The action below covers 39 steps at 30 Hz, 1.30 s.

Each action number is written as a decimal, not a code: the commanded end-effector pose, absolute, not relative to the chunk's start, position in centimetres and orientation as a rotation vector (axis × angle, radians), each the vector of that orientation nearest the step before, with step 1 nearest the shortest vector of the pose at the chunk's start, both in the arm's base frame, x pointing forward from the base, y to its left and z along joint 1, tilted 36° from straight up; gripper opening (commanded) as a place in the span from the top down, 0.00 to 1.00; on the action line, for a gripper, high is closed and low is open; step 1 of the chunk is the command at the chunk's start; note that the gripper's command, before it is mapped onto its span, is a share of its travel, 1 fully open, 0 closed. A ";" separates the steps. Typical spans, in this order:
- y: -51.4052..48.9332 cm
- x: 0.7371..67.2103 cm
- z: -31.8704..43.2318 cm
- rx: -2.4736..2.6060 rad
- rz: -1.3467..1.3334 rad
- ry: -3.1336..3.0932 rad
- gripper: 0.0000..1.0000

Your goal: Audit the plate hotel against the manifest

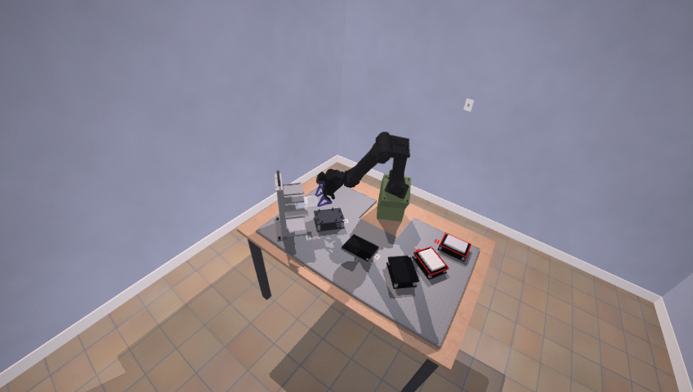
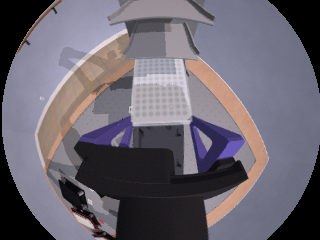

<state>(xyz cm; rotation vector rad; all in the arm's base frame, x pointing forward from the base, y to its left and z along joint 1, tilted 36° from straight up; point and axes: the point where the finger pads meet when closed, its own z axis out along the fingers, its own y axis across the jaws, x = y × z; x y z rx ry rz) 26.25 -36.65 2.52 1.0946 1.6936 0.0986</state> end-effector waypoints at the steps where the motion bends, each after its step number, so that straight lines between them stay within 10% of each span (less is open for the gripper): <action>1: -37.9 27.3 3.1 1.076 0.091 1.683 0.14; 39: -38.7 28.1 3.1 1.074 0.090 1.682 0.14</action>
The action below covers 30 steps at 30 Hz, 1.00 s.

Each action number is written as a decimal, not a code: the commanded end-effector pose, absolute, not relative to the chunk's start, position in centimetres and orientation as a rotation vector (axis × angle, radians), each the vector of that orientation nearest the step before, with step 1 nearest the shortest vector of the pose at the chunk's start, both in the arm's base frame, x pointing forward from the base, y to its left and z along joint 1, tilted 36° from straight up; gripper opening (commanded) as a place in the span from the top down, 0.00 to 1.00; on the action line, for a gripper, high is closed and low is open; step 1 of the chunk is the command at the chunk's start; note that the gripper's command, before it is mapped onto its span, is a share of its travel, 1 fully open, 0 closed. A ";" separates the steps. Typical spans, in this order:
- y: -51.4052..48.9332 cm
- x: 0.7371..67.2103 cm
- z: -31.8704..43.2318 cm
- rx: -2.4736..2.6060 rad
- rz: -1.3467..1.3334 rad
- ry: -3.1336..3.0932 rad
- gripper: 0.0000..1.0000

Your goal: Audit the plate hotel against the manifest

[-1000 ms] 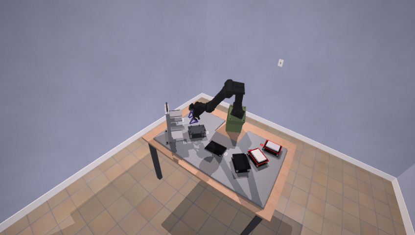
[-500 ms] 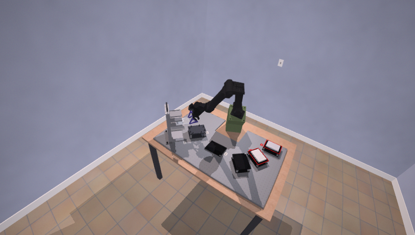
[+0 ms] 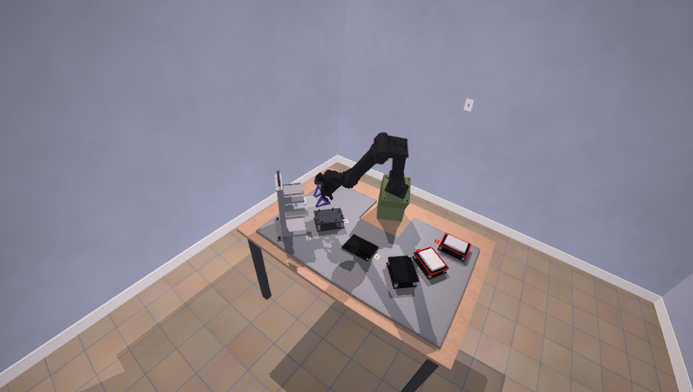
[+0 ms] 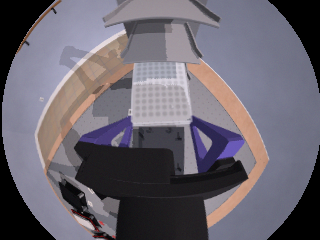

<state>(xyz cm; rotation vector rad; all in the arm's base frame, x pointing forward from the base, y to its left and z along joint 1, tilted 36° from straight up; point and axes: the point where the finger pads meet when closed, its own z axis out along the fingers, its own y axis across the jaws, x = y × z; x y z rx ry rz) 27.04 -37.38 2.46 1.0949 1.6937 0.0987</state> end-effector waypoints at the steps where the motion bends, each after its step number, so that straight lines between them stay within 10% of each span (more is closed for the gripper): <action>1: -38.7 28.2 3.1 1.073 0.089 1.682 0.14; 30: -39.7 29.5 2.9 1.065 0.084 1.678 0.14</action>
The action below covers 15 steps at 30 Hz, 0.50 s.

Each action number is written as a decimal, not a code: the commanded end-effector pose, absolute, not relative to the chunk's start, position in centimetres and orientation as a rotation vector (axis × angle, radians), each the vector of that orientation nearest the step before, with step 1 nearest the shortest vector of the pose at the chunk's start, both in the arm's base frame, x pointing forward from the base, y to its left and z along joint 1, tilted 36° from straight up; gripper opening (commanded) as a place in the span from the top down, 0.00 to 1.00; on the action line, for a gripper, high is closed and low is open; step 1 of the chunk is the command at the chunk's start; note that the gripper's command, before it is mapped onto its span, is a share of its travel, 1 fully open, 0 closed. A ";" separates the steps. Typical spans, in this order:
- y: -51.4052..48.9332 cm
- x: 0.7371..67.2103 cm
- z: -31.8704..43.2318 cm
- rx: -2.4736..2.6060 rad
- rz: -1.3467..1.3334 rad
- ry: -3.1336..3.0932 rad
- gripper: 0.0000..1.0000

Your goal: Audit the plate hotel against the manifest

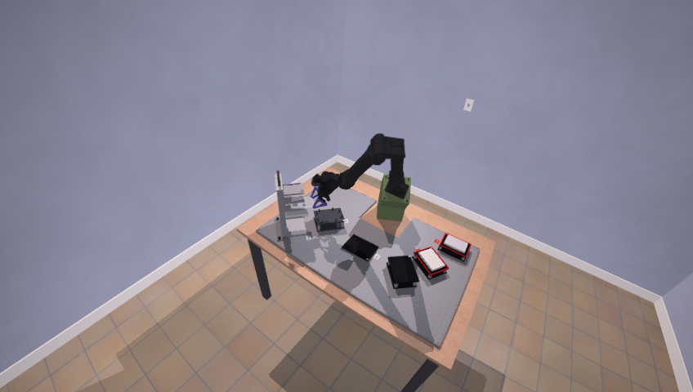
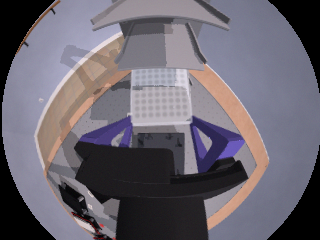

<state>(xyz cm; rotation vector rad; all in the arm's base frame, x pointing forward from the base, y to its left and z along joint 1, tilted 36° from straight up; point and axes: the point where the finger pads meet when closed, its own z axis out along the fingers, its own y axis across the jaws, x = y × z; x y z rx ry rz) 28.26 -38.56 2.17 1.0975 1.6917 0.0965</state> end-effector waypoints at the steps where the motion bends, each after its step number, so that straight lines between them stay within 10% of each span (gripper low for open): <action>1: -39.8 29.6 2.9 1.065 0.084 1.678 0.14; 15: -40.0 29.1 2.9 1.077 0.076 1.674 0.14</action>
